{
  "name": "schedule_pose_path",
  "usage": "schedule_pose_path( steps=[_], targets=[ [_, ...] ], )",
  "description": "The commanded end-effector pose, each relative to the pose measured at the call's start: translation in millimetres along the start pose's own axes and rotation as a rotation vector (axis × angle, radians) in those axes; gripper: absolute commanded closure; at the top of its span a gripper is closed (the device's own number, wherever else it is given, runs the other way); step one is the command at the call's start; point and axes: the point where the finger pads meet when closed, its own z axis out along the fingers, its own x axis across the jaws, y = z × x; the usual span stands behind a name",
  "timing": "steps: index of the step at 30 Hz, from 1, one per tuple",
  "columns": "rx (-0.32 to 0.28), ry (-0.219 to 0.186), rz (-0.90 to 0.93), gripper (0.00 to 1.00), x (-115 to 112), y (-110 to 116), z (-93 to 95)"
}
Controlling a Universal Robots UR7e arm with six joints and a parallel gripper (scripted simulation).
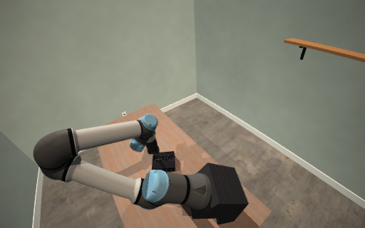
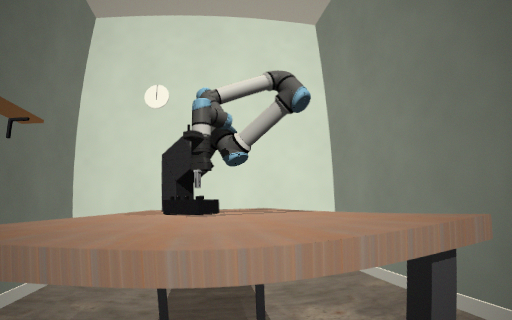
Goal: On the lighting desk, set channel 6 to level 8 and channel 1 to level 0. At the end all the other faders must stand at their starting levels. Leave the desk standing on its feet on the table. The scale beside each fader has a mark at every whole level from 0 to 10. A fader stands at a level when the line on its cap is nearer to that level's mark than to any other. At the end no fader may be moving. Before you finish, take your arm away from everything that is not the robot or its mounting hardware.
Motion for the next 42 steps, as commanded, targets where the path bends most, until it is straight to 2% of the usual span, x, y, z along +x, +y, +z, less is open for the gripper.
schedule_pose_path(
  steps=[1,12,13,25,42],
  targets=[
    [-0.002,-0.001,0.000,1.00,0,0,-4.1],
    [-0.002,-0.001,0.000,1.00,0,0,-4.1],
    [-0.002,-0.001,0.000,0.00,0,0,-4.1],
    [-0.002,-0.001,0.000,0.00,0,0,-13.2],
    [-0.002,-0.001,0.000,0.00,0,0,-61.7]
  ],
)
